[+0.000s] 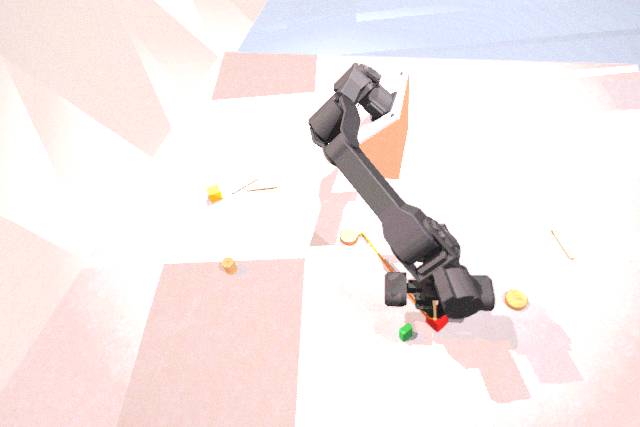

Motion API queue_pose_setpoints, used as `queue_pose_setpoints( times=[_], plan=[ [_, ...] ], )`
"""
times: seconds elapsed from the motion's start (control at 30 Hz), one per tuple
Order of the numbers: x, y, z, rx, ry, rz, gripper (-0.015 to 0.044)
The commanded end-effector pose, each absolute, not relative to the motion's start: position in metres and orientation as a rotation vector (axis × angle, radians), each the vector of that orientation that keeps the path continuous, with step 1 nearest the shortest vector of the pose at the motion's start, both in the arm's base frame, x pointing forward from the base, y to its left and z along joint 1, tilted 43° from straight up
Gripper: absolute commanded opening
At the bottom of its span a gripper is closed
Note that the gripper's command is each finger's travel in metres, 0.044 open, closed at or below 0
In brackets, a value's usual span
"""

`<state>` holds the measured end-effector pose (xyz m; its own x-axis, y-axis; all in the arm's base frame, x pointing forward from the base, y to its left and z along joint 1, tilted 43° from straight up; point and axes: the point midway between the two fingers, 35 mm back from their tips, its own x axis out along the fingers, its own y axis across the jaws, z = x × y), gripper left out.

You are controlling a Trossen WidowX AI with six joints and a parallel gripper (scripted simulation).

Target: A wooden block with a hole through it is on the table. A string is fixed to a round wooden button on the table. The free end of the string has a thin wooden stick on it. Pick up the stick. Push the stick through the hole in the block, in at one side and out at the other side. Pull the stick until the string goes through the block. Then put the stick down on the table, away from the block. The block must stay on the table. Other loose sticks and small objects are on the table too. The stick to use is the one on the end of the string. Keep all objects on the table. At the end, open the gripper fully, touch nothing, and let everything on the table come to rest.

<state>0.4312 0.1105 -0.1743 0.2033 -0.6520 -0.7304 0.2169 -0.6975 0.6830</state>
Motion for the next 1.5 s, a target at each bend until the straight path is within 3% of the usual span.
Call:
queue_pose_setpoints(
  times=[0.0,1.47],
  plan=[
    [0.429,0.109,-0.177,1.775,-0.408,-1.584,0.0000],
    [0.382,0.092,-0.183,1.757,-0.406,-1.608,0.0000]
  ],
)
